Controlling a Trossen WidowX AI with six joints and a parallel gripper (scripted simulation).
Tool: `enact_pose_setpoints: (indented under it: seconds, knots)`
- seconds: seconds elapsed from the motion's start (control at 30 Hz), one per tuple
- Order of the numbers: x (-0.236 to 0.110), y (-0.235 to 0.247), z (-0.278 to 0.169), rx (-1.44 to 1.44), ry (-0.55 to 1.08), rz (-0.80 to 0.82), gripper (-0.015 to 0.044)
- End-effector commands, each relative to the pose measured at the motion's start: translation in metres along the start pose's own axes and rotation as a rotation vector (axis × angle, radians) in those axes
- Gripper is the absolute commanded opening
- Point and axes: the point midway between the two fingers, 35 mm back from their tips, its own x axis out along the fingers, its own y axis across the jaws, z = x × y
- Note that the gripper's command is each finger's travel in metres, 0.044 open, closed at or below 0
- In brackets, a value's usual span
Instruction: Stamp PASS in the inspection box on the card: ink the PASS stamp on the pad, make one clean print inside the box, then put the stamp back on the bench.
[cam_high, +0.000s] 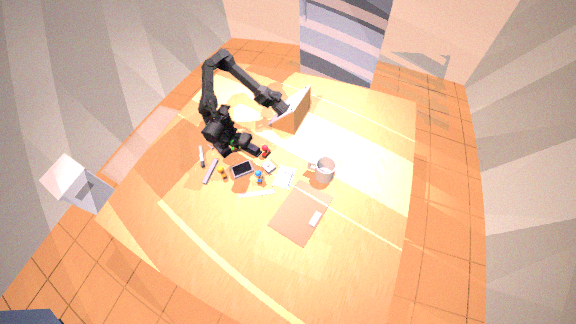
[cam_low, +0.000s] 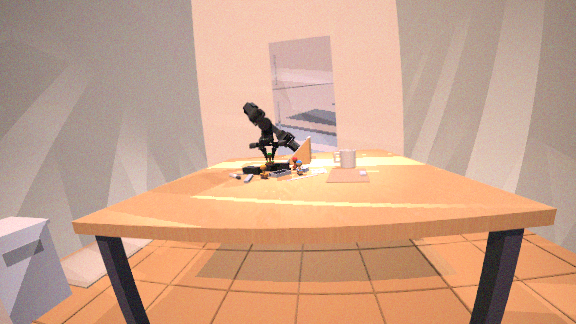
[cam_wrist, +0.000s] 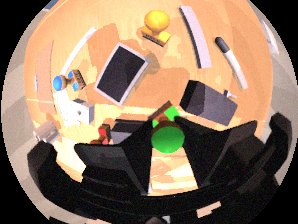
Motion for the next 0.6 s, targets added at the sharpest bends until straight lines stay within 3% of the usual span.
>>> enact_pose_setpoints:
  seconds: [0.0, 0.57]
  knots:
    - [-0.0031, 0.0004, 0.0008, 0.004, -0.004, 0.006, 0.0]
    - [-0.0114, 0.0002, 0.0004, 0.004, -0.003, 0.007, 0.0]
